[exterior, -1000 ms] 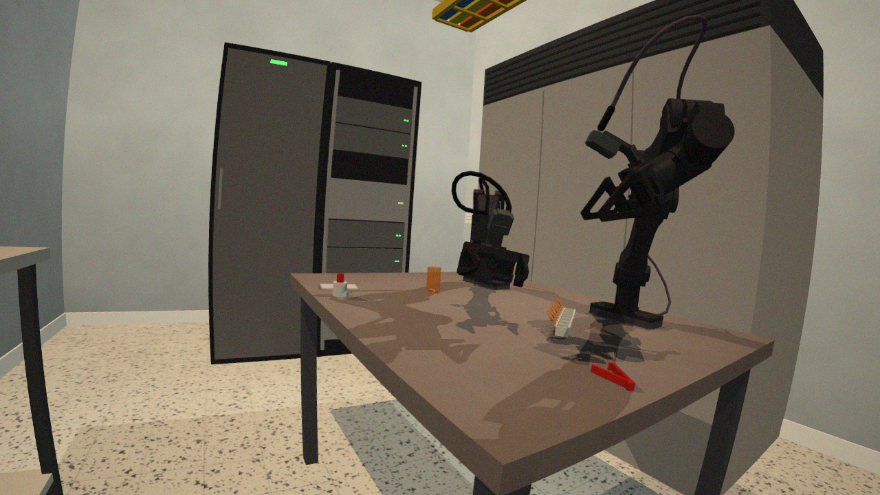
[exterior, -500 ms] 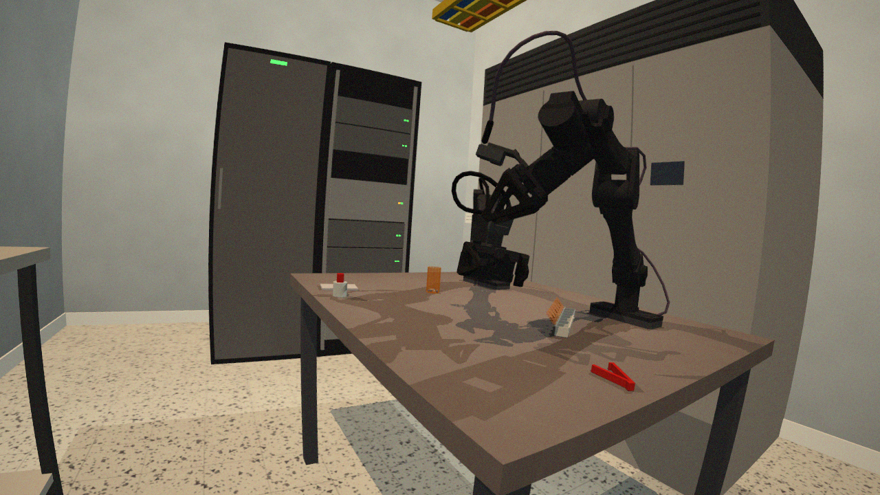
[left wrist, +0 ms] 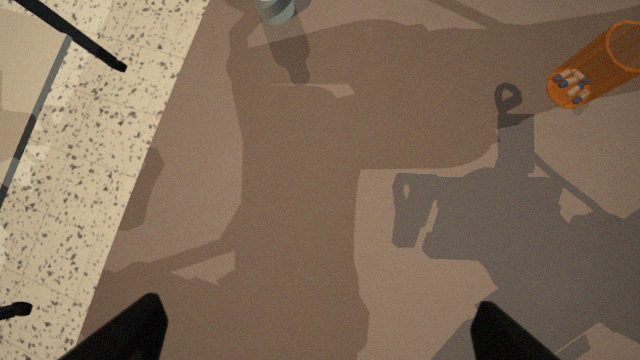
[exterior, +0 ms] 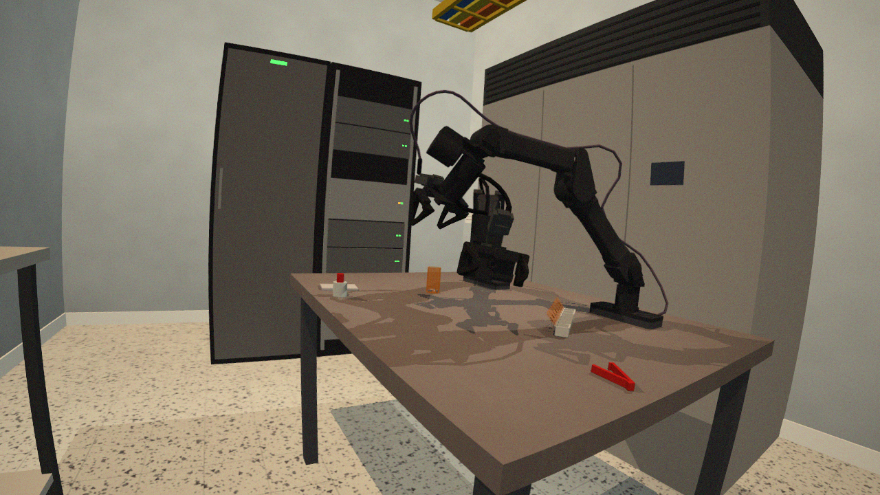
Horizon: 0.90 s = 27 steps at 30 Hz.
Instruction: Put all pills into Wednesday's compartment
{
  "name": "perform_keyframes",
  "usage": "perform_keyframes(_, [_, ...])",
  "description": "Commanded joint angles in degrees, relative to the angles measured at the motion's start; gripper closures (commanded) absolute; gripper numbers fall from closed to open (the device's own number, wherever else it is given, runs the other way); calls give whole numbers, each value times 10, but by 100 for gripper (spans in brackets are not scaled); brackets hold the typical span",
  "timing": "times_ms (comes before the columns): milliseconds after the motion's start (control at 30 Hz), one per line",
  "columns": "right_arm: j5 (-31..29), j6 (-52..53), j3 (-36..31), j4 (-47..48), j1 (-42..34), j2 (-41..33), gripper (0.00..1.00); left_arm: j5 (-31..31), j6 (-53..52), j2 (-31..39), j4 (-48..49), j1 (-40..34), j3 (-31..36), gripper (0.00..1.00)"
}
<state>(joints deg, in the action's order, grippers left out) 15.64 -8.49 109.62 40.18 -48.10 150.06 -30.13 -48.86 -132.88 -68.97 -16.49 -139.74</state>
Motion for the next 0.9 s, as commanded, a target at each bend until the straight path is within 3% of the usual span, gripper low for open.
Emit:
perform_keyframes(0, [0, 0, 3, 3, 0, -7, 0, 16, -7, -1, 7, -31, -4, 0])
perform_keyframes(167, [0, 0, 3, 3, 0, -7, 0, 26, -38, -32, -24, -159, 7, 0])
perform_keyframes(367, [0, 0, 3, 3, 0, -7, 0, 31, -47, -70, -45, -238, -14, 0])
perform_keyframes(867, [0, 0, 3, 3, 0, -7, 0, 28, -43, -77, -44, -255, -25, 0])
